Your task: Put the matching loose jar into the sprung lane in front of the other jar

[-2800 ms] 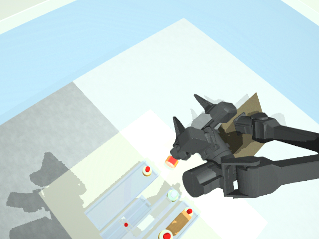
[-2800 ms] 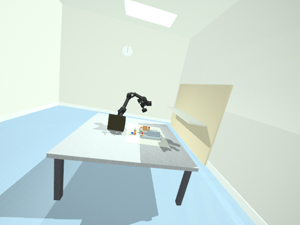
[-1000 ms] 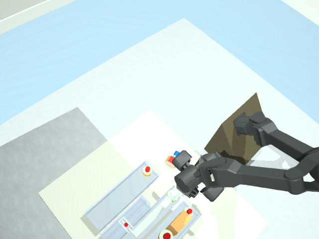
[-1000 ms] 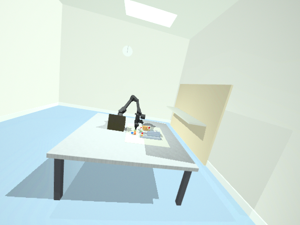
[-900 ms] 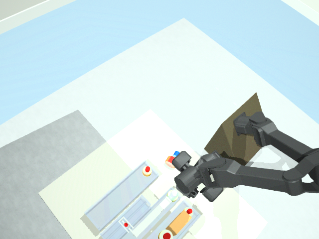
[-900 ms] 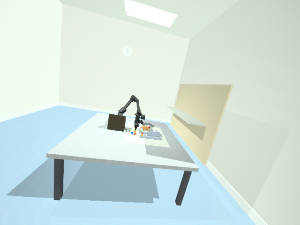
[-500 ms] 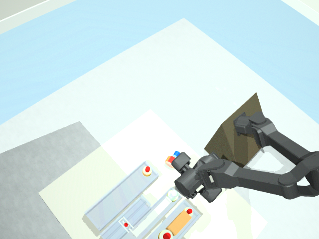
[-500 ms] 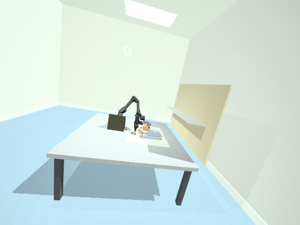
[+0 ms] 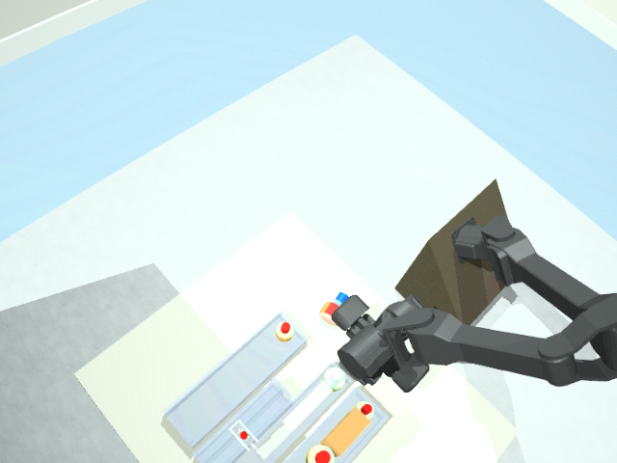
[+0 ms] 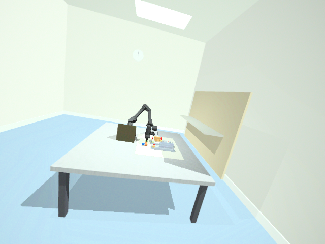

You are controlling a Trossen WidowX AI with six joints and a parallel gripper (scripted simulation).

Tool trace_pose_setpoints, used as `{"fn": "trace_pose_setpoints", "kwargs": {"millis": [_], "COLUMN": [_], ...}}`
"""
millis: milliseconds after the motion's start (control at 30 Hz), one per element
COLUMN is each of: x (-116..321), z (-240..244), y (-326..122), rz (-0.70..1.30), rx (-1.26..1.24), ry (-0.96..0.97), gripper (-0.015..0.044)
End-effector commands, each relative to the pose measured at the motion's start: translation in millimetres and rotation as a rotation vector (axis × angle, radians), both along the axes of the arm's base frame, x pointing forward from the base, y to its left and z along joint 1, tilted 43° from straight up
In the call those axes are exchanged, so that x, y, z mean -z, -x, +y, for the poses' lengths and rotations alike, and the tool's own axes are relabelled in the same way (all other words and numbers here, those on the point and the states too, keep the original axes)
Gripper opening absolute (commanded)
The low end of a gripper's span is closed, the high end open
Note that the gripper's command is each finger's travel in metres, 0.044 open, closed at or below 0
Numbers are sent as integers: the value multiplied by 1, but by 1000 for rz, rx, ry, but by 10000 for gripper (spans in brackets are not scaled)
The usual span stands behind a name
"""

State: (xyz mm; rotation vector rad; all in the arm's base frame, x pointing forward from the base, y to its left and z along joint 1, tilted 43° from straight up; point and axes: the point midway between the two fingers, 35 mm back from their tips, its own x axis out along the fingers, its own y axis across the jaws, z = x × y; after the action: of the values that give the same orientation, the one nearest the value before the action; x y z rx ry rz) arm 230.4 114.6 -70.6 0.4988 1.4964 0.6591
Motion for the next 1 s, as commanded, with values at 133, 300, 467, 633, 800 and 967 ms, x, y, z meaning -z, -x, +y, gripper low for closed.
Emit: {"fn": "trace_pose_setpoints", "kwargs": {"millis": [133,300,467,633,800,967], "x": [-17,-37,-60,-80,-77,-61], "z": [-16,-34,-52,-66,-65,-58], "y": [-4,-5,-3,2,-3,-19], "rz": [1,1,1,2,0,-6], "rx": [4,4,4,3,2,-3], "ry": [5,8,7,2,3,3], "gripper": [0,0,0,0,0,0]}}
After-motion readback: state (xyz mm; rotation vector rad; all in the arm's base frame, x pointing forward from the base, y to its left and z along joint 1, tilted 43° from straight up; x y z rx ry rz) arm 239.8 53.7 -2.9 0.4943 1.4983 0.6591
